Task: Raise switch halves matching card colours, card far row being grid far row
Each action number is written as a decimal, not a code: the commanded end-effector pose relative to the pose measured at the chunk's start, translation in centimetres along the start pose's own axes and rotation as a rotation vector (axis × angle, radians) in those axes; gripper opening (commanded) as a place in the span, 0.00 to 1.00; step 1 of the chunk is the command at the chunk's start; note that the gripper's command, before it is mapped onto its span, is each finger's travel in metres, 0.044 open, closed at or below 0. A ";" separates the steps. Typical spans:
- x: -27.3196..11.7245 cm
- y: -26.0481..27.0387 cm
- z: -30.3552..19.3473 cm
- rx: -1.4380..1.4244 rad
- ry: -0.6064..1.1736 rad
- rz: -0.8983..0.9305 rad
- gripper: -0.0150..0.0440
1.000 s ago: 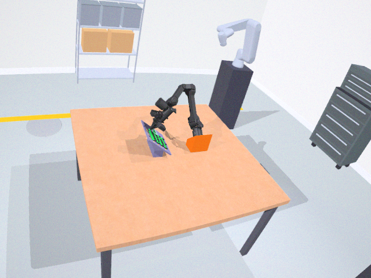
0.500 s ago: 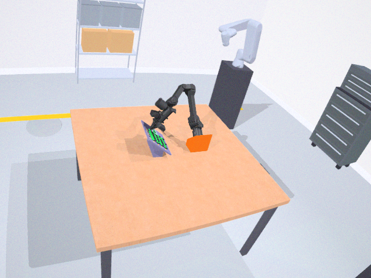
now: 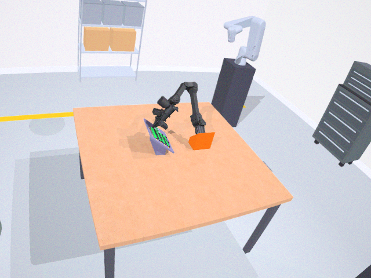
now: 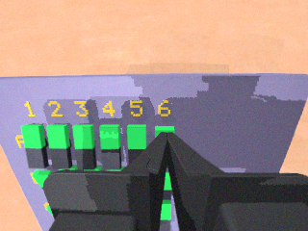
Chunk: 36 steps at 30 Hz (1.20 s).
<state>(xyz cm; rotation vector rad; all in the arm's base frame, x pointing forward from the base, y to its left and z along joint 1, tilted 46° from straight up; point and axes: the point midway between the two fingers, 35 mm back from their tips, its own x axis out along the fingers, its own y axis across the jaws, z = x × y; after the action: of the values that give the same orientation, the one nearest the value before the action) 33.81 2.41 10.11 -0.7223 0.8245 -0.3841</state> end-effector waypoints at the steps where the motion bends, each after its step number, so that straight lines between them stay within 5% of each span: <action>1: 0.2 0.1 -0.1 -0.009 0.004 0.003 0.25; 8: -0.1 0.0 0.0 -0.001 0.002 0.000 0.25; 15: -6.3 0.2 -0.4 -0.010 -0.020 0.005 0.25; 20: -6.3 0.4 -0.4 -0.010 -0.019 0.006 0.25; 28: -6.3 10.0 -4.3 -0.007 -0.019 0.009 0.25; 36: -4.6 10.3 -4.4 -0.007 -0.006 0.009 0.25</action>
<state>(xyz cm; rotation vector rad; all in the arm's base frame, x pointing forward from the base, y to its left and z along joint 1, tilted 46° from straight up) 27.22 11.27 4.27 -0.7162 0.8075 -0.3576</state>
